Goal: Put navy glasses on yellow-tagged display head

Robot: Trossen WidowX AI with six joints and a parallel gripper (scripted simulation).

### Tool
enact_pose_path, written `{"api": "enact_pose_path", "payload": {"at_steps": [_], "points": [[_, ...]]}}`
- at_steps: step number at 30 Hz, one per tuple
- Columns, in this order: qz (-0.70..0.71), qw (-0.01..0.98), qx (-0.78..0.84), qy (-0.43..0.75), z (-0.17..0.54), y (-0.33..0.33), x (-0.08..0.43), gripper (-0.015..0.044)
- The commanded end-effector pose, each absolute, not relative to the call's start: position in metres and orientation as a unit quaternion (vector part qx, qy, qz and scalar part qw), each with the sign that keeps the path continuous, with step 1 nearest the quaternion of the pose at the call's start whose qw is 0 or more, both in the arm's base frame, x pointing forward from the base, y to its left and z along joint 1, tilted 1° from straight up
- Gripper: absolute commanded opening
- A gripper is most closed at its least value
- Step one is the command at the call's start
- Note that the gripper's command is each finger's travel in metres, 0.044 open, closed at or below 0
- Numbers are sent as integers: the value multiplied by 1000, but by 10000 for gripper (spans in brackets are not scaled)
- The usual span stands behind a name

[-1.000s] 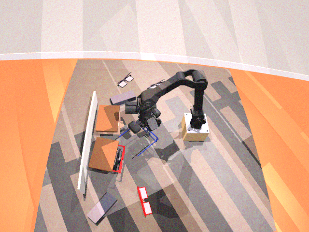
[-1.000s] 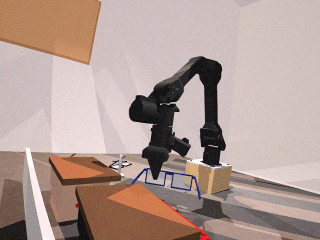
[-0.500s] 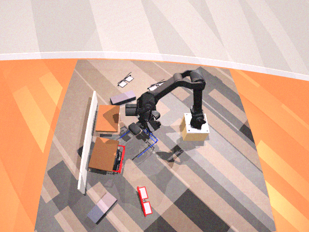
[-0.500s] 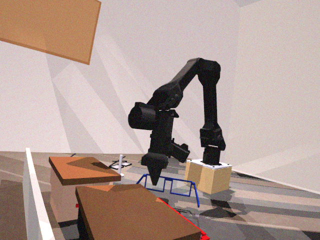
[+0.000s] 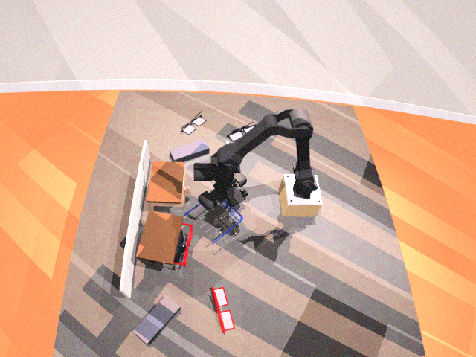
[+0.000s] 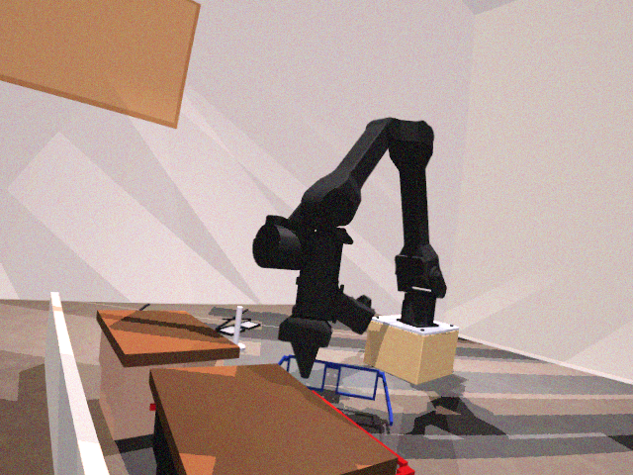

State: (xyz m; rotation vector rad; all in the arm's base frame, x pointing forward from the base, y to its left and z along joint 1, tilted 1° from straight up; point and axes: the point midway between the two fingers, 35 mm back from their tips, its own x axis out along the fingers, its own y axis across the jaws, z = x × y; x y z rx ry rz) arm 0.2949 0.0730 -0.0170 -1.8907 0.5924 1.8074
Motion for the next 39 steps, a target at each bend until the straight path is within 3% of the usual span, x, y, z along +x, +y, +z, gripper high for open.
{"api": "enact_pose_path", "payload": {"at_steps": [1, 13, 17, 39], "points": [[657, 224, -686, 216, -22, 71, 292, 0], [657, 224, -686, 217, -34, 71, 291, 0], [657, 228, -686, 215, -31, 72, 293, 105], [657, 225, -686, 216, -24, 79, 297, 107]]}}
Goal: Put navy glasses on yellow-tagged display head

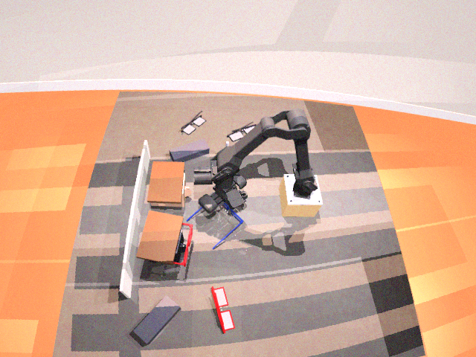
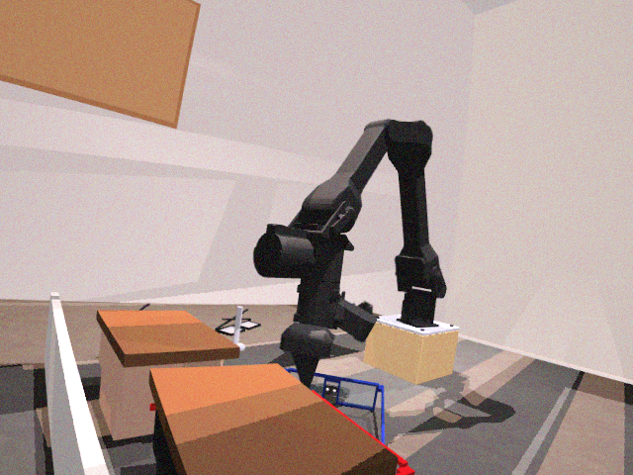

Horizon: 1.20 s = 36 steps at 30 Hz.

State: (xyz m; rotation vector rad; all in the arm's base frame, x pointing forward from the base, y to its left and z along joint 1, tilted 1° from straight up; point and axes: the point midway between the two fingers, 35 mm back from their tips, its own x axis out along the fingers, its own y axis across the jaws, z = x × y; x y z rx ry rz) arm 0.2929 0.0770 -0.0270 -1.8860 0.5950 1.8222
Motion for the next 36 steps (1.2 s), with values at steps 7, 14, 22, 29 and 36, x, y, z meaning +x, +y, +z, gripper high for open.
{"api": "enact_pose_path", "payload": {"at_steps": [7, 14, 22, 29, 36], "points": [[657, 225, -686, 216, -21, 81, 298, 107], [657, 224, -686, 216, 17, 73, 291, 107], [658, 227, -685, 216, 20, 73, 289, 200], [657, 228, -685, 218, 21, 74, 289, 200], [655, 232, -684, 223, 25, 76, 292, 140]]}}
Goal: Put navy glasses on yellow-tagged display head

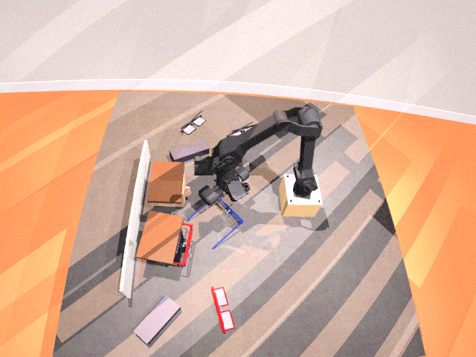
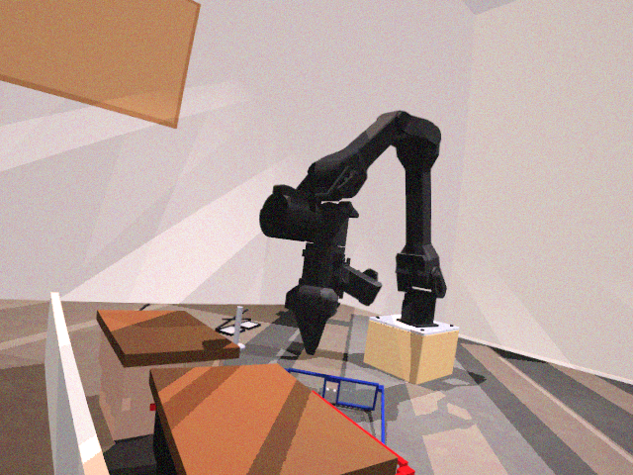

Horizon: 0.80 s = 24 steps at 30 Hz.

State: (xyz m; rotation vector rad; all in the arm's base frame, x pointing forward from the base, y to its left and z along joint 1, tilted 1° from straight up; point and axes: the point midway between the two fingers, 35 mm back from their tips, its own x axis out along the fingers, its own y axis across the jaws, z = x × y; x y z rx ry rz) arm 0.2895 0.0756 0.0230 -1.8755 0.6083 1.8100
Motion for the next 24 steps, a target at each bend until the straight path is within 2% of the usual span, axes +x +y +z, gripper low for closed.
{"api": "enact_pose_path", "payload": {"at_steps": [1, 24], "points": [[655, 232, -684, 223, 25, 76, 292, 140], [655, 232, -684, 223, -5, 76, 295, 140]]}}
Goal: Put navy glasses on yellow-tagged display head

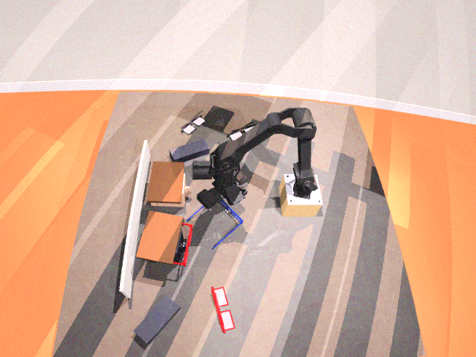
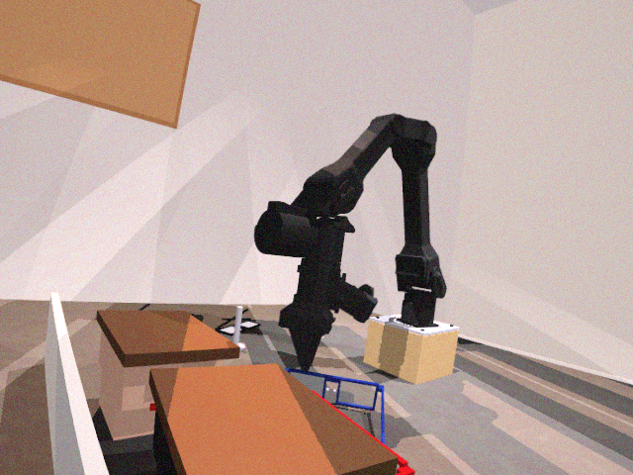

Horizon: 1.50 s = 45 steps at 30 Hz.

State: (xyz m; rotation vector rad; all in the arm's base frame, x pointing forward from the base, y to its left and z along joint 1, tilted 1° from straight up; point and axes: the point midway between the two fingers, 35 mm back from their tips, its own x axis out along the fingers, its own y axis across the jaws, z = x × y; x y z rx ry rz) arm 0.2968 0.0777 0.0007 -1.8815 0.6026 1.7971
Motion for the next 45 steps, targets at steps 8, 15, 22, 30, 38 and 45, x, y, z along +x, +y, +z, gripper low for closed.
{"api": "enact_pose_path", "payload": {"at_steps": [8, 15, 22, 30, 38, 45], "points": [[655, 232, -684, 223, -18, 76, 295, 140], [655, 232, -684, 223, -29, 76, 295, 140], [655, 233, -684, 221, -32, 77, 296, 133], [655, 233, -684, 221, -32, 77, 296, 80], [655, 233, -684, 221, -32, 77, 296, 27], [655, 233, -684, 221, -32, 77, 296, 0]]}}
